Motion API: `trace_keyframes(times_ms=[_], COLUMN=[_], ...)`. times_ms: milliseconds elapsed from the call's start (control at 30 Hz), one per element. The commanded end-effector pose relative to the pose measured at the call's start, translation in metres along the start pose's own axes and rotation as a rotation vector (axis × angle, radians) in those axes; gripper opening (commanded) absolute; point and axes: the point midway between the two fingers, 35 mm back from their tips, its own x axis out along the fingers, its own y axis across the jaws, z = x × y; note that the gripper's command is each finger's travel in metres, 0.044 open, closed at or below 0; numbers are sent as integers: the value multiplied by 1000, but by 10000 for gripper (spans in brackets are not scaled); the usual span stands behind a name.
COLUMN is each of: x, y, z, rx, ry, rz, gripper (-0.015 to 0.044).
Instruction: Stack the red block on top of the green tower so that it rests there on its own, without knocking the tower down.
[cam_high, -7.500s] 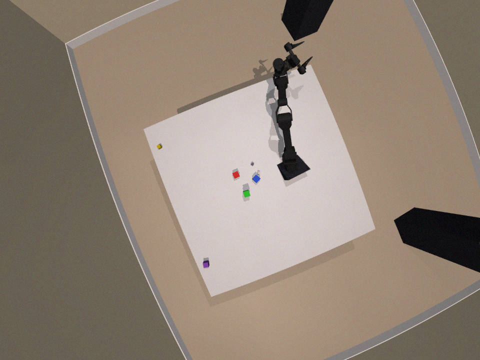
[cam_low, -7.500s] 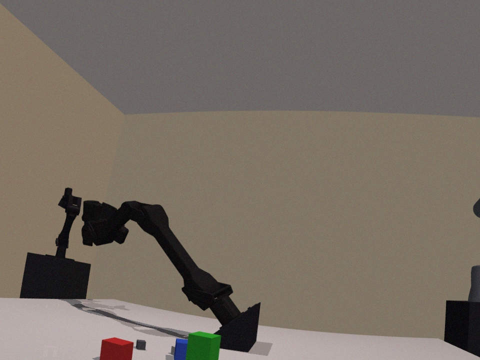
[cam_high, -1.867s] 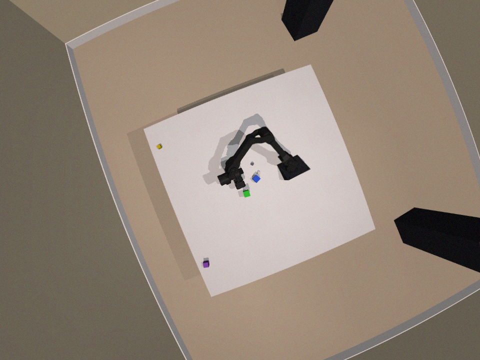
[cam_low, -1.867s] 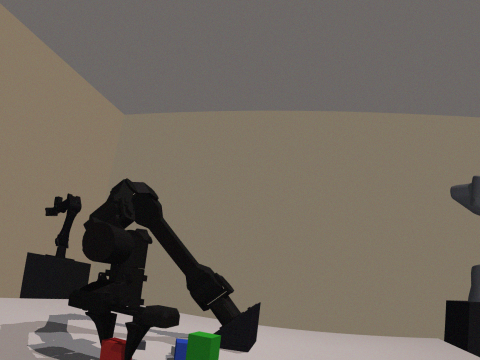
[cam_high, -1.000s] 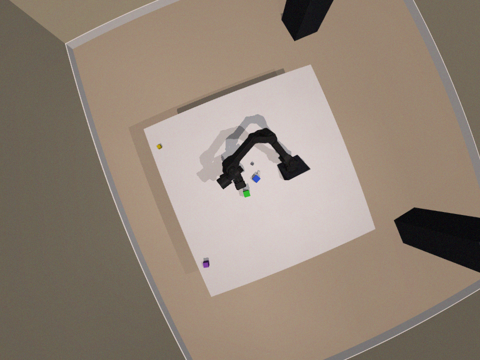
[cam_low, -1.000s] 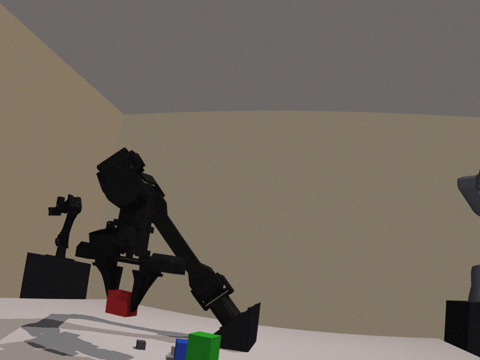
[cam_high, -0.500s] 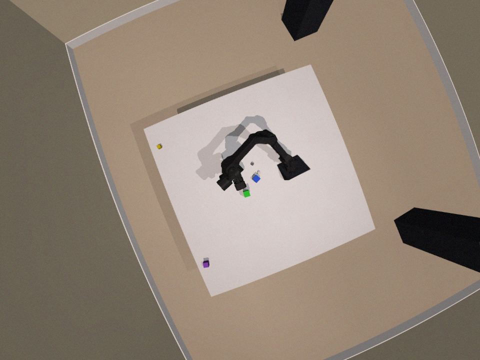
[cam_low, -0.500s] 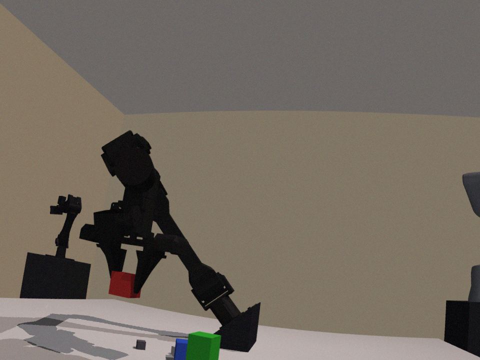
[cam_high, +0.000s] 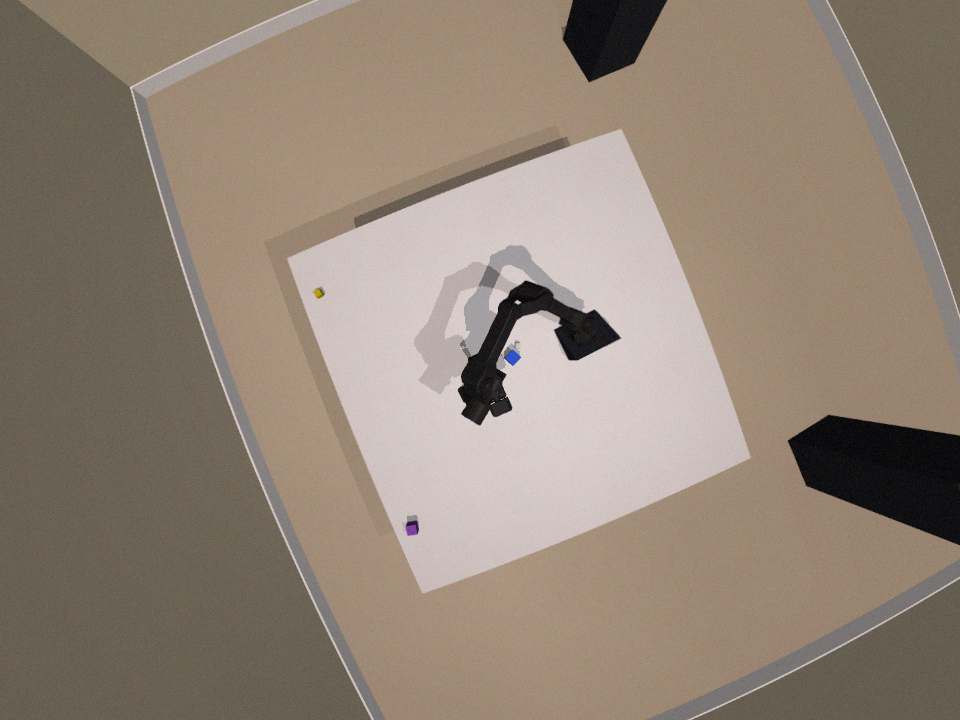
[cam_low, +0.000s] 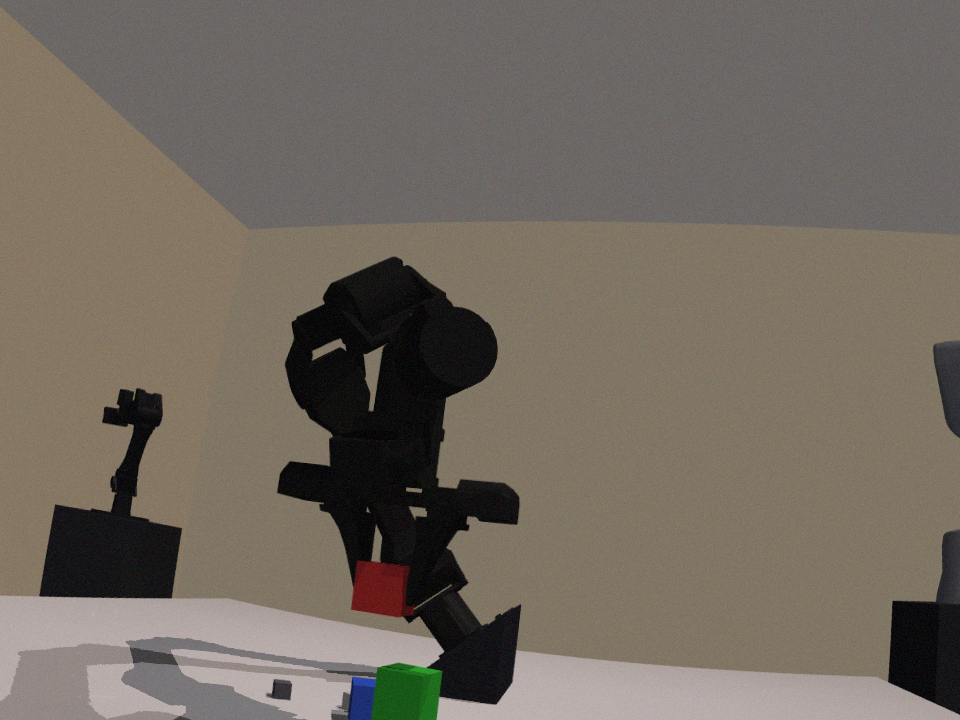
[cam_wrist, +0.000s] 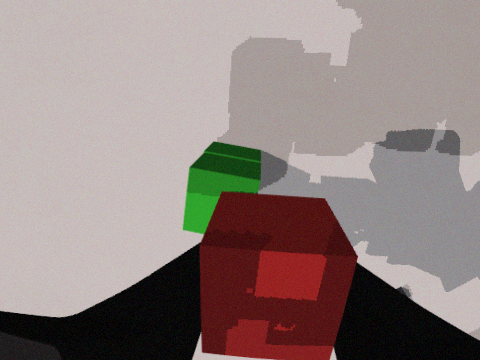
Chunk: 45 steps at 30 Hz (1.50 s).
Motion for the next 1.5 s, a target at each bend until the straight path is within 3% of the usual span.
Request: trace_keyframes(times_ms=[0,433,700,1367,1467], x=[1,15,41,38,42], y=[25,26,25,25,25], z=[-7,-6,-7,-7,-7], rx=[9,9,10,10,14], ry=[0,0,0,0,4], rz=[-1,-1,-2,-2,-1], gripper=[0,0,0,0,79])
